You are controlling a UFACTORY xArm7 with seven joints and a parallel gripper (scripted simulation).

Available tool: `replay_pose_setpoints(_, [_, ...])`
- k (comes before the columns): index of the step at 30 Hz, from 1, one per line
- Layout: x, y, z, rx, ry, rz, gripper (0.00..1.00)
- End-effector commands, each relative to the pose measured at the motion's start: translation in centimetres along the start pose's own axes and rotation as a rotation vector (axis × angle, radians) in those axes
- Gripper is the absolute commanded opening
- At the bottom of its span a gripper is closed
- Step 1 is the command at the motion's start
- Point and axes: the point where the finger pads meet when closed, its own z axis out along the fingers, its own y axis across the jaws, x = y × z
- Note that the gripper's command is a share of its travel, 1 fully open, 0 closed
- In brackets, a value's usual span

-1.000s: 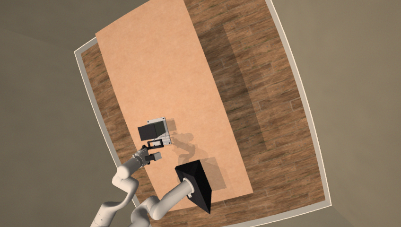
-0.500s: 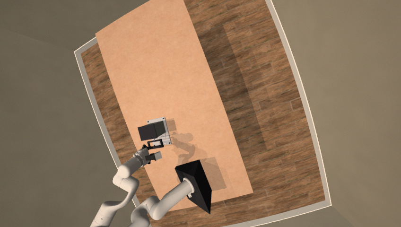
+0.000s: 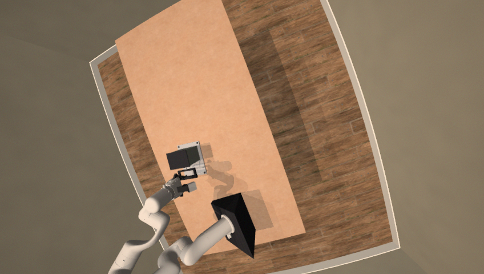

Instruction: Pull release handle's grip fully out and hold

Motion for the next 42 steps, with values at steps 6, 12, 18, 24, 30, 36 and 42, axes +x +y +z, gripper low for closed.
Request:
replay_pose_setpoints(6, [0.0, -0.1, 1.0, 0.004, 0.000, 0.000, 0.50])
replay_pose_setpoints(12, [0.0, -0.1, 1.6, 0.004, 0.000, 0.000, 0.50])
replay_pose_setpoints(18, [0.0, -0.2, 2.2, 0.004, 0.000, 0.000, 0.50])
replay_pose_setpoints(24, [0.0, -0.2, 2.4, 0.004, 0.000, 0.000, 0.50])
replay_pose_setpoints(30, [0.0, -0.2, 2.6, 0.004, 0.000, 0.000, 0.50])
replay_pose_setpoints(36, [0.0, -0.2, 2.6, 0.004, 0.000, 0.000, 0.50])
replay_pose_setpoints(42, [0.0, -0.2, 2.6, 0.004, 0.000, 0.000, 0.50])
